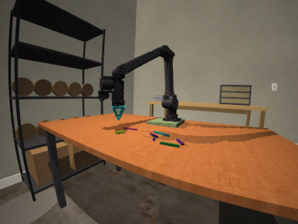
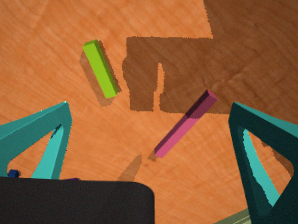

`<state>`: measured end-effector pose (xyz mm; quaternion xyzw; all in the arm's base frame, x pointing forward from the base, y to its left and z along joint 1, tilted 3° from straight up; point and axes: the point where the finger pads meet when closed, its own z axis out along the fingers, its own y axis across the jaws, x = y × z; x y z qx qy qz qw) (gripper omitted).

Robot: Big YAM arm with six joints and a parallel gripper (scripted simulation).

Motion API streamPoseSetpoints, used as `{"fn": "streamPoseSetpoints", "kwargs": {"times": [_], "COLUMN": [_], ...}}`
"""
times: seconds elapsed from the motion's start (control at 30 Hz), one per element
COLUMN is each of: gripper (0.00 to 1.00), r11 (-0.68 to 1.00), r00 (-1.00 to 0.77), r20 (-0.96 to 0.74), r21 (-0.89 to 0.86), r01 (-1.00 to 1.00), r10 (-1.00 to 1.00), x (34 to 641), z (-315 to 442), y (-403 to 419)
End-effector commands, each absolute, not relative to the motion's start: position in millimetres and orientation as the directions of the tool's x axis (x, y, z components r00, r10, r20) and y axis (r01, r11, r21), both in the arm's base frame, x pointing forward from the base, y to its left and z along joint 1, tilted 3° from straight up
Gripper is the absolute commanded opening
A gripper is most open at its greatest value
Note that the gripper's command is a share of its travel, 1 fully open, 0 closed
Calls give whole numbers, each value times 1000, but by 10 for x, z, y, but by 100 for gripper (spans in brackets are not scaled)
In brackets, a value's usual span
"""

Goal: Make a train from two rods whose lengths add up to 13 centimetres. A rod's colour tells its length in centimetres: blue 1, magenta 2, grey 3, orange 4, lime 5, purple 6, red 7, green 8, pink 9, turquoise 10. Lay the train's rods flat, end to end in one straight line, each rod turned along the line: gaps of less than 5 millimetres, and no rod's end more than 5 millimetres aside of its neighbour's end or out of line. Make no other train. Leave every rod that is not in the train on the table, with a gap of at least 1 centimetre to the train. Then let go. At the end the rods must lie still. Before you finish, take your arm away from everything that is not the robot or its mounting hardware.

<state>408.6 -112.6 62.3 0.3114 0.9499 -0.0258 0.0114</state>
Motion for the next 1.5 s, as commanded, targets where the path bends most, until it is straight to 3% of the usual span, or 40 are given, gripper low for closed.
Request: {"fn": "streamPoseSetpoints", "kwargs": {"times": [0.0,0.83,1.27,1.47], "gripper": [100,100,100,100], "r11": [809,797,608,462], "r00": [-810,-797,-606,-460], "r20": [-44,-62,-78,-71], "r21": [-40,-30,-3,9], "r01": [587,604,794,887], "r10": [585,601,791,885], "x": [4153,4107,4001,3611], "z": [656,736,759,709], "y": [-1147,-1056,-799,-409]}}
